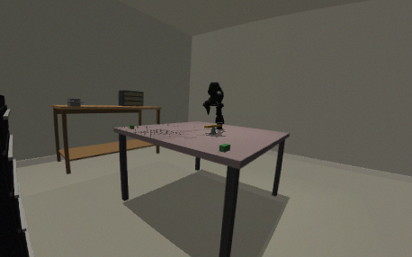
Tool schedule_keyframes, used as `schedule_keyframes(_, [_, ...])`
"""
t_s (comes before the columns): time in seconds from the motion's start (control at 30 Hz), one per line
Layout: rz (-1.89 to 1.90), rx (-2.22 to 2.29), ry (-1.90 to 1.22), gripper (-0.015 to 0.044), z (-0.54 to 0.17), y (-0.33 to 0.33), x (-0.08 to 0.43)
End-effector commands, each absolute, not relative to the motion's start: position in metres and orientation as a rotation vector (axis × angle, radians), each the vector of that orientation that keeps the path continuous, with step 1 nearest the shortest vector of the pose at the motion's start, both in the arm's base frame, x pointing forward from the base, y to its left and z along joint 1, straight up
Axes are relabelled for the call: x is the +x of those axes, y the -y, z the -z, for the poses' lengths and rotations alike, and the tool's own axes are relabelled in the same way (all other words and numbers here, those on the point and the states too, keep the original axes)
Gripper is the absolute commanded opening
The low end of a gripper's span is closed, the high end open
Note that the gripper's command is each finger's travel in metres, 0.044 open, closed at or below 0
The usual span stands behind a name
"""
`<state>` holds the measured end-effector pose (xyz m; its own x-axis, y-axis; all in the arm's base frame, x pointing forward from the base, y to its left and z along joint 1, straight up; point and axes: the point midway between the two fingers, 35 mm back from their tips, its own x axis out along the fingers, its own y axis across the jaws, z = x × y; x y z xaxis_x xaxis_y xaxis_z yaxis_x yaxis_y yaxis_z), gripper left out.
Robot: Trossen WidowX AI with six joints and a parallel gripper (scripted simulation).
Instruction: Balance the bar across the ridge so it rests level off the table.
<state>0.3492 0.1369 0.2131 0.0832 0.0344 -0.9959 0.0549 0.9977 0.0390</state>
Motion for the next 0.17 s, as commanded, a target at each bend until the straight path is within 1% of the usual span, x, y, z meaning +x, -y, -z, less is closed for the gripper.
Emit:
schedule_keyframes(0.0, [0.016,0.073,-1.49,0.044,-0.2132,-0.1369,0.3489])
schedule_keyframes(0.13, [0.016,0.073,-1.49,0.044,-0.2132,-0.1369,0.3489])
